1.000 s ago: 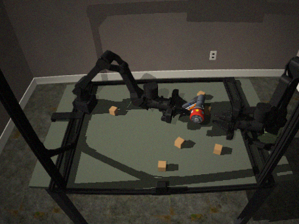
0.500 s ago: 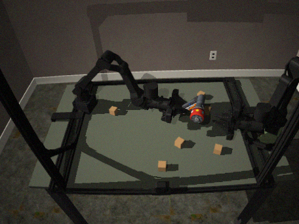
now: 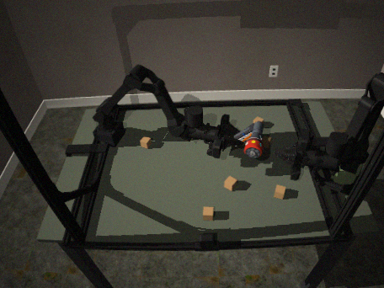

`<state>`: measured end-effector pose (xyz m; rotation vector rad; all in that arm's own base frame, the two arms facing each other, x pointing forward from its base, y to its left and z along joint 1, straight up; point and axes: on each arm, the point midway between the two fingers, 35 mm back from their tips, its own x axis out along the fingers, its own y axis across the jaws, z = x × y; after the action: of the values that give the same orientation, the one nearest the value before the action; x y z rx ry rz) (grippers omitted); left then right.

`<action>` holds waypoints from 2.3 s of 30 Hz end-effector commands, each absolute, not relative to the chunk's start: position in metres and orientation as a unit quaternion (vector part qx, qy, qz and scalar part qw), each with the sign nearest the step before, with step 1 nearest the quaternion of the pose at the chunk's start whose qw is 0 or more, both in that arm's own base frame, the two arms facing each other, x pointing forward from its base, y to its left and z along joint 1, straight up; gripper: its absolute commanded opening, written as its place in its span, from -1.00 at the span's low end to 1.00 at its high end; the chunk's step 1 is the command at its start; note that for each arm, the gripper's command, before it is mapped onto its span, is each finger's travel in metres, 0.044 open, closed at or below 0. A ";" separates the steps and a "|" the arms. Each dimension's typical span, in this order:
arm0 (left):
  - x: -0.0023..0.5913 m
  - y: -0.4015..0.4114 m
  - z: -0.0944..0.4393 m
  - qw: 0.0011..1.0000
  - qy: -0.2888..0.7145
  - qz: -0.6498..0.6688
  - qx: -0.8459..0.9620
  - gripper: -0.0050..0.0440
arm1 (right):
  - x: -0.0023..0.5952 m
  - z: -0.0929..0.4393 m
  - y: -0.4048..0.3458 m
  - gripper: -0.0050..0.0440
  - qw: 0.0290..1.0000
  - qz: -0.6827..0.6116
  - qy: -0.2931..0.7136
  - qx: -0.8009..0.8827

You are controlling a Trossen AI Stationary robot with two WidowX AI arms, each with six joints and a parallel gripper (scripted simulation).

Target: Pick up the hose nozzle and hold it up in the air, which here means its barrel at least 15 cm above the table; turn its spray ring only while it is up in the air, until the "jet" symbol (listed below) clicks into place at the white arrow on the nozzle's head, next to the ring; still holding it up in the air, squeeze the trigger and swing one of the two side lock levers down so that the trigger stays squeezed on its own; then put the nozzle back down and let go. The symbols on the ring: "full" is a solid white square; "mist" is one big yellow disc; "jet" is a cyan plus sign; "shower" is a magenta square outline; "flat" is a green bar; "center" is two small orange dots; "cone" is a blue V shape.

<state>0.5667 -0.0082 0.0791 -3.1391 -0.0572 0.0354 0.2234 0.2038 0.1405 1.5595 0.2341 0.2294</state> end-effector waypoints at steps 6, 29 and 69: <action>0.568 -0.008 0.086 0.000 -0.020 0.000 -1.000 -0.80 | 0.223 0.141 0.204 -0.60 0.699 0.103 0.105 0.700; 0.568 -0.008 0.086 0.000 -0.020 0.000 -1.000 -0.80 | 0.224 0.140 0.201 -0.11 0.699 0.103 0.105 0.700; 0.568 -0.008 0.086 0.000 -0.020 0.000 -1.000 -0.80 | 0.223 0.138 0.198 -0.60 0.788 0.109 0.085 0.600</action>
<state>0.5668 -0.0072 0.0792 -3.1390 -0.0599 0.0349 0.2232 0.1999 0.1400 1.3810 0.2004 0.2377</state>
